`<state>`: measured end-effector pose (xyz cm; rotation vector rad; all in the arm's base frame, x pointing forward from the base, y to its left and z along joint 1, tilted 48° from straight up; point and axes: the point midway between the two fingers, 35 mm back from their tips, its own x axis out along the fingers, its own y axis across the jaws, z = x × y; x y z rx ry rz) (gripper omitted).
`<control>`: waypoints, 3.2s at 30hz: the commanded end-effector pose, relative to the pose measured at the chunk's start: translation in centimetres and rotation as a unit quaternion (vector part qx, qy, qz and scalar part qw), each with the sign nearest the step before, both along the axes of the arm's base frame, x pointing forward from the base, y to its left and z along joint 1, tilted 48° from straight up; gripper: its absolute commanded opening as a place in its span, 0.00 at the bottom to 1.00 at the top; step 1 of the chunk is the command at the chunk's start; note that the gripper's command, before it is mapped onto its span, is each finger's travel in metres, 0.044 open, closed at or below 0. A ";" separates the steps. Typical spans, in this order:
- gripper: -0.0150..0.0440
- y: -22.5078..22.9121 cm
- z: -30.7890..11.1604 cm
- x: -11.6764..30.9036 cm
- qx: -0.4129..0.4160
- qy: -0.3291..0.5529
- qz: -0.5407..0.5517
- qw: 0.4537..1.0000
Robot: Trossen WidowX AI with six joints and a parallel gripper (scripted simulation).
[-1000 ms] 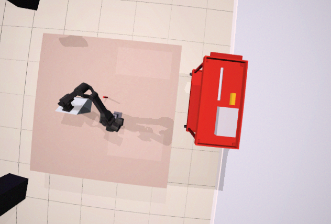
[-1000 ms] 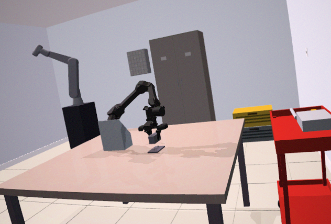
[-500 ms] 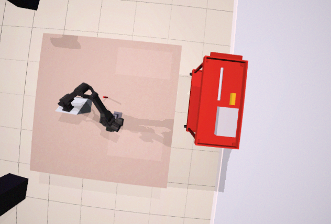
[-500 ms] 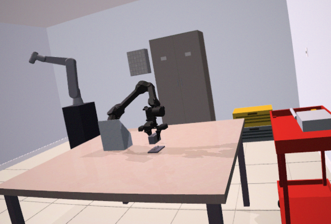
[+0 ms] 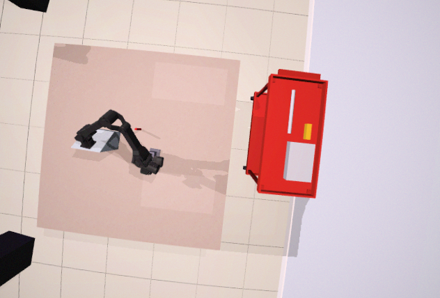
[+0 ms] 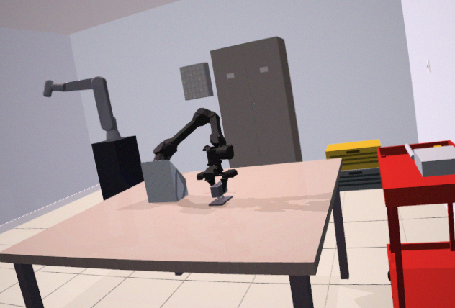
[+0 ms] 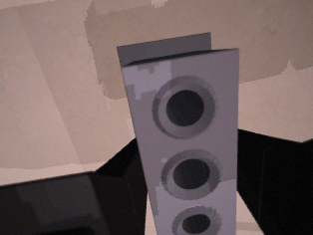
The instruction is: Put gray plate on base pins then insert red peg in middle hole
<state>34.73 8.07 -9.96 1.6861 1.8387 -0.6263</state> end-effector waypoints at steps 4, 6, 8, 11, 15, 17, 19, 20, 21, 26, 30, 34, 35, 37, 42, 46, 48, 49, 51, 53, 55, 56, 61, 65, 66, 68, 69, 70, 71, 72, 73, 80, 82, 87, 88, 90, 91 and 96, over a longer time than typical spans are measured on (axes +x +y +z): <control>0.25 0.9 -0.8 -0.3 0.002 0.006 -0.001 1.000; 0.25 1.1 -1.1 -0.3 0.002 0.006 -0.001 1.000; 0.25 1.4 -1.3 -0.4 0.002 0.006 -0.001 1.000; 0.25 1.6 -1.5 -0.4 0.002 0.006 -0.001 1.000; 0.25 1.4 -1.2 -0.1 0.001 0.000 0.000 1.000; 0.25 1.4 -1.2 -0.1 0.001 0.000 0.000 1.000; 0.25 1.4 -1.2 -0.1 0.001 0.000 0.000 1.000; 0.30 1.4 -1.2 -0.1 0.001 0.000 0.000 1.000; 0.34 1.4 -1.2 -0.1 0.001 0.000 0.000 1.000; 0.57 1.4 -1.2 -0.1 0.001 0.000 0.000 1.000; 0.74 1.4 -1.2 -0.1 0.001 0.000 0.000 1.000; 0.92 1.4 -1.2 -0.1 0.001 0.000 0.000 1.000; 0.97 1.4 -1.2 -0.1 0.001 0.000 0.000 1.000; 1.00 1.4 -1.2 -0.1 0.001 0.000 0.000 1.000; 1.00 -0.4 0.2 0.4 -0.002 0.001 -0.001 1.000; 1.00 -5.6 4.9 0.9 -0.003 0.004 -0.001 1.000; 1.00 -7.2 6.5 0.7 -0.001 0.005 -0.001 1.000; 1.00 -7.4 6.7 0.7 -0.001 0.005 -0.001 1.000; 1.00 -7.6 6.5 0.7 -0.001 0.005 -0.001 1.000; 1.00 -7.6 6.5 0.7 -0.001 0.005 -0.001 1.000; 1.00 -7.6 6.5 0.7 -0.001 0.005 -0.001 1.000; 1.00 -7.6 6.5 0.7 -0.001 0.005 -0.001 1.000; 1.00 -5.2 10.1 -1.0 0.000 -0.030 0.033 0.999; 1.00 -2.6 13.6 -3.8 0.002 -0.071 0.071 0.995; 1.00 -2.0 14.4 -4.6 0.003 -0.081 0.081 0.993; 1.00 -0.8 15.8 -6.2 0.005 -0.102 0.100 0.990; 1.00 -0.2 16.4 -7.1 0.006 -0.112 0.110 0.988; 1.00 0.3 17.0 -8.1 0.008 -0.122 0.120 0.985; 1.00 0.8 17.5 -9.0 0.009 -0.132 0.129 0.983; 1.00 1.3 17.9 -10.0 0.011 -0.142 0.139 0.980; 1.00 1.7 18.4 -11.0 0.013 -0.152 0.148 0.977; 1.00 3.1 19.2 -12.9 0.017 -0.177 0.172 0.969; 1.00 4.3 18.1 -12.9 0.017 -0.177 0.172 0.969; 1.00 5.6 17.0 -13.1 0.018 -0.178 0.172 0.969; 1.00 5.7 16.9 -13.1 0.018 -0.178 0.172 0.969; 1.00 6.3 16.3 -13.2 0.018 -0.178 0.172 0.969; 1.00 6.6 16.0 -13.2 0.019 -0.178 0.172 0.969; 1.00 6.9 15.8 -13.2 0.018 -0.178 0.172 0.969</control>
